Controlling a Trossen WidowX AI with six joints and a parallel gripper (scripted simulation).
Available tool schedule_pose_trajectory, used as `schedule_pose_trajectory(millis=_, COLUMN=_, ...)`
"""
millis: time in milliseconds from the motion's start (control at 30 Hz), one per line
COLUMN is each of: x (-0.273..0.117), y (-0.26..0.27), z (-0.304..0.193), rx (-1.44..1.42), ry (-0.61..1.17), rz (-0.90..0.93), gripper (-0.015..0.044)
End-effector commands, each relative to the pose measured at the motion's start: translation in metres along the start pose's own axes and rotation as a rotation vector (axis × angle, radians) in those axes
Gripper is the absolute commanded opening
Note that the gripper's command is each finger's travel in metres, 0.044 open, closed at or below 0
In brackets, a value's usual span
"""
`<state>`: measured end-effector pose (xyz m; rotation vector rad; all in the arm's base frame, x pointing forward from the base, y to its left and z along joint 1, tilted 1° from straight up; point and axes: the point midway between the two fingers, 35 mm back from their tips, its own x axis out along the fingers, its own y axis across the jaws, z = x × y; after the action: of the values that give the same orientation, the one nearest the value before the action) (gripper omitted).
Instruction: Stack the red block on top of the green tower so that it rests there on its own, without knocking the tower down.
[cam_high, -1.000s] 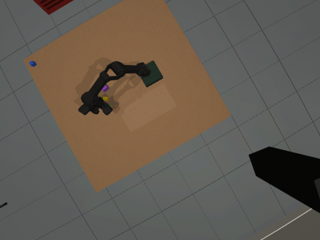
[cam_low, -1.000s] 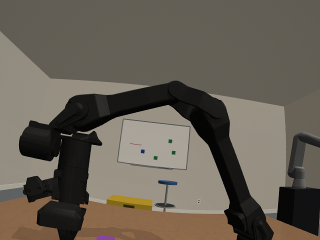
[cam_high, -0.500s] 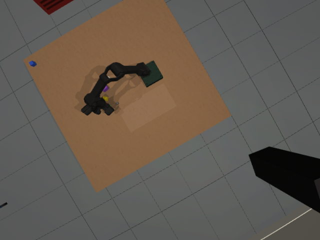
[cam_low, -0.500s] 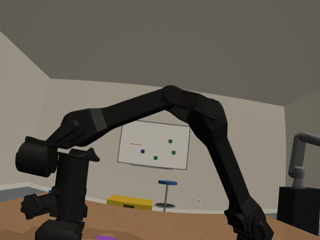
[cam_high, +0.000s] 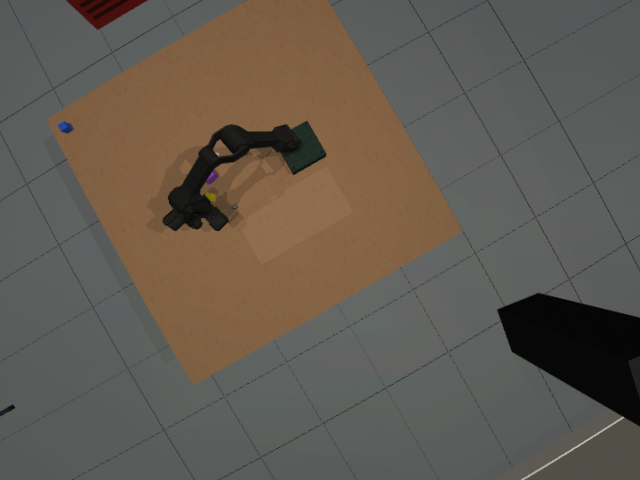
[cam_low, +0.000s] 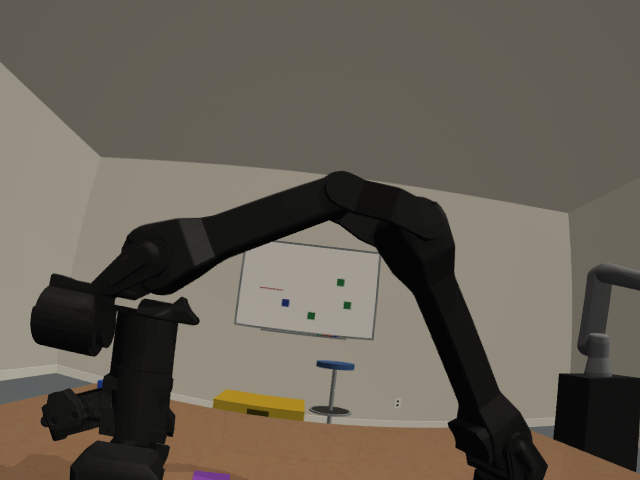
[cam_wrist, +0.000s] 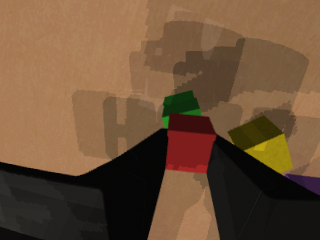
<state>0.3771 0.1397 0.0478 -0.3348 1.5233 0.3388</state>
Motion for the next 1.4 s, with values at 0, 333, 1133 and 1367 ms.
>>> schedule_pose_trajectory(millis=0, x=0.0012, y=-0.0002, z=-0.0001, rx=0.004, ry=0.001, rz=-0.003, gripper=0.0)
schedule_pose_trajectory(millis=333, x=0.0016, y=-0.0002, z=-0.0001, rx=0.004, ry=0.001, rz=-0.003, gripper=0.0)
schedule_pose_trajectory(millis=1133, x=0.0005, y=0.0, z=0.0, rx=0.0, ry=0.001, rz=0.0, gripper=0.044)
schedule_pose_trajectory(millis=1367, x=0.0005, y=0.0, z=0.0, rx=0.0, ry=0.001, rz=0.0, gripper=0.044)
